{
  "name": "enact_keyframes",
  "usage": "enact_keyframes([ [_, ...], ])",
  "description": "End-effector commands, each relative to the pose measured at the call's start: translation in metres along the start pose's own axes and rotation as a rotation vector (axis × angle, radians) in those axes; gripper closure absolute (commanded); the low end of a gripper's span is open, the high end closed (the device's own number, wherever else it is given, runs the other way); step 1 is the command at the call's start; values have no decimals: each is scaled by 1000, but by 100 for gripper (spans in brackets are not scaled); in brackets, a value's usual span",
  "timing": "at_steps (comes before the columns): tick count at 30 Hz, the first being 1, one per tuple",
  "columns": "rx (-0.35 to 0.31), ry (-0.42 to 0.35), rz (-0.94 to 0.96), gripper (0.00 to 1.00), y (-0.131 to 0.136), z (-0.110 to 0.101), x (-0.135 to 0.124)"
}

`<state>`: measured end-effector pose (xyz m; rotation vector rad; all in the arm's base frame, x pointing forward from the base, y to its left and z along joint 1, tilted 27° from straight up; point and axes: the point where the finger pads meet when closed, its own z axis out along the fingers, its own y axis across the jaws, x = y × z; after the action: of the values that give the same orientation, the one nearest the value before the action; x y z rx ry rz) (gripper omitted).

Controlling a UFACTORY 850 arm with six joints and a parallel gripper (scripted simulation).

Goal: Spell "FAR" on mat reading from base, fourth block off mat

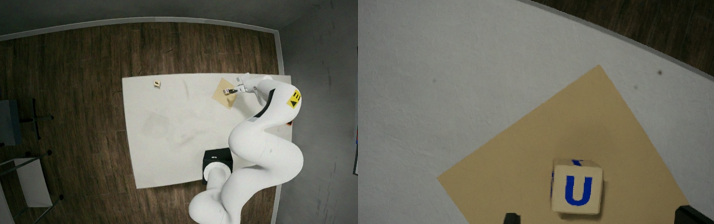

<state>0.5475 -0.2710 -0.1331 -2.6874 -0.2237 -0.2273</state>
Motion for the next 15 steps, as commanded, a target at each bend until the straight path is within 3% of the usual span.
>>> enact_keyframes([
  [1, 1, -12, 138, 0, 1, 1, 1],
  [15, -1, -12, 464, 0, 1, 5, 1],
])
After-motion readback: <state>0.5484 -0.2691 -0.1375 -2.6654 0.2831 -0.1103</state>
